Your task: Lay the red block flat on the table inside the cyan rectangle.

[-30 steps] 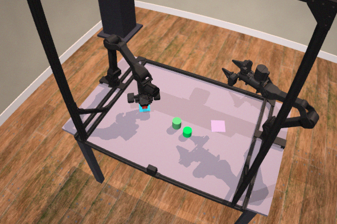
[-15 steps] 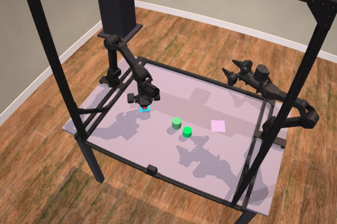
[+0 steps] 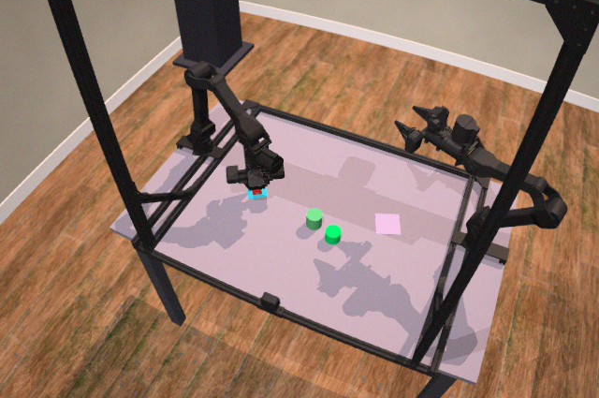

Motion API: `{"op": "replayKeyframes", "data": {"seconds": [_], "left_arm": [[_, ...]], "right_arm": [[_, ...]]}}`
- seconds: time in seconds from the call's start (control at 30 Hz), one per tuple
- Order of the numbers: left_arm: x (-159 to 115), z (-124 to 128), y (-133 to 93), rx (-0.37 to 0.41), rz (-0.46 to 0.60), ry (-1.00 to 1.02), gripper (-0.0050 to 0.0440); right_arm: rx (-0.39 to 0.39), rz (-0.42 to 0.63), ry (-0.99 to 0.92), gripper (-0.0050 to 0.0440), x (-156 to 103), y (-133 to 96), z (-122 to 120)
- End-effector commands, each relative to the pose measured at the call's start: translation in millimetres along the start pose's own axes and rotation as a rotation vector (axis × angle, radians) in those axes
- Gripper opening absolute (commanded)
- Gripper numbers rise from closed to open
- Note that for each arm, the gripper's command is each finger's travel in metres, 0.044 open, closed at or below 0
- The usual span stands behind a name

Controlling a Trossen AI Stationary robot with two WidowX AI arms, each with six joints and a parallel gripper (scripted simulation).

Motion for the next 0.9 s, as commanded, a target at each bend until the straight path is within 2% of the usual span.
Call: {"op": "replayKeyframes", "data": {"seconds": [0.0, 0.2, 0.23, 0.43, 0.47, 0.57, 0.67, 0.73, 0.87], "left_arm": [[0, 0, 0, 0.0, 0.001, -0.002, 0.0288], [0, 0, 0, 0.0, 0.001, -0.002, 0.0432], [0, 0, 0, 0.0, 0.001, -0.002, 0.044], [0, 0, 0, 0.0, 0.001, -0.002, 0.044], [0, 0, -3, 0.0, 0.001, -0.002, 0.044], [0, 1, -31, -0.001, 0.002, -0.002, 0.044], [0, 0, -34, -0.001, 0.002, -0.002, 0.044], [-2, 8, -39, 0.047, -0.045, -0.054, 0.044], [-20, 43, -71, 0.288, -0.294, -0.343, 0.044]], "right_arm": [[-0.002, -0.002, 0.003, 0.044, 1, 0, 0], [-0.002, -0.002, 0.003, 0.044, 1, 0, 0], [-0.002, -0.002, 0.003, 0.044, 1, 0, 0], [-0.002, -0.002, 0.003, 0.044, 1, 0, 0], [-0.002, -0.002, 0.003, 0.044, 1, 0, 0], [-0.002, -0.002, 0.003, 0.044, 1, 0, 0], [-0.002, -0.002, 0.003, 0.044, 1, 0, 0], [-0.002, -0.002, 0.003, 0.044, 1, 0, 0], [-0.002, -0.002, 0.003, 0.044, 1, 0, 0]]}}
Point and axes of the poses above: on each arm, the point midway between the two fingers, 35 mm back from their tips, its own y axis out along the fingers, its own z axis across the jaws, x = y × z, the point moved 5 cm from there along -y, back along the fingers, and after that the axes turned 4 degrees about y, right-handed, at the moved point
